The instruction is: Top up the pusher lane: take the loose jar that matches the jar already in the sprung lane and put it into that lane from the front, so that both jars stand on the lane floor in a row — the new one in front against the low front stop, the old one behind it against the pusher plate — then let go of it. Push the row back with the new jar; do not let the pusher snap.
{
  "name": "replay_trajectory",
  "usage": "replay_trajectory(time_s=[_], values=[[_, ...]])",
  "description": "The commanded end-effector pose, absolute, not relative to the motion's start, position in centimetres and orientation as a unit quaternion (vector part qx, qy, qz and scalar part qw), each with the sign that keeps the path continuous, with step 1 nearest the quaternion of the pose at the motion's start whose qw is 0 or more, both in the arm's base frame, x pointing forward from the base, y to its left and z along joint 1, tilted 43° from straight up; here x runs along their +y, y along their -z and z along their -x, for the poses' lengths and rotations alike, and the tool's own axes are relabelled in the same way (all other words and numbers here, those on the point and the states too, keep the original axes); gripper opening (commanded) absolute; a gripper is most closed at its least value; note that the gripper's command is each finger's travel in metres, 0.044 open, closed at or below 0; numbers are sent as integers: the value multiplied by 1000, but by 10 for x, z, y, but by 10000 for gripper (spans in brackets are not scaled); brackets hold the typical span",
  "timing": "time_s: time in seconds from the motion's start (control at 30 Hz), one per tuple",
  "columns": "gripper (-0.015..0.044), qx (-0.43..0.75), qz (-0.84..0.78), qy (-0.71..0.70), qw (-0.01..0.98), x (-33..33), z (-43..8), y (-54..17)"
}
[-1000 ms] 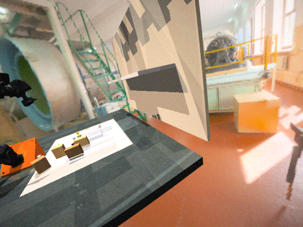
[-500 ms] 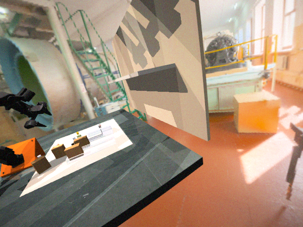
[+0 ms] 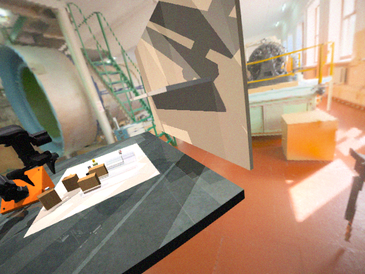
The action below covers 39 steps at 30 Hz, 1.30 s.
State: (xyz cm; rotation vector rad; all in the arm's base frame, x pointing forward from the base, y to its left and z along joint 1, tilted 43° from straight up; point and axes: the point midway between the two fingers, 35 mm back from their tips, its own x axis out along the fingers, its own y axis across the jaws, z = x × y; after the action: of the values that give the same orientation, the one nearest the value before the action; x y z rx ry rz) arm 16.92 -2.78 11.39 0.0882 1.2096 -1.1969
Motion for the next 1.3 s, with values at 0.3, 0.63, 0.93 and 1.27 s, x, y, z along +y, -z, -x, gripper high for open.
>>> replay_trajectory(time_s=[0.3,0.63,0.93,1.27], values=[[440,531,-34,540,653,-53,-157,-96],[440,530,-34,540,653,-65,-154,-84],[440,530,-34,539,653,-75,-152,-73],[440,530,-34,540,653,-86,-149,-62]])
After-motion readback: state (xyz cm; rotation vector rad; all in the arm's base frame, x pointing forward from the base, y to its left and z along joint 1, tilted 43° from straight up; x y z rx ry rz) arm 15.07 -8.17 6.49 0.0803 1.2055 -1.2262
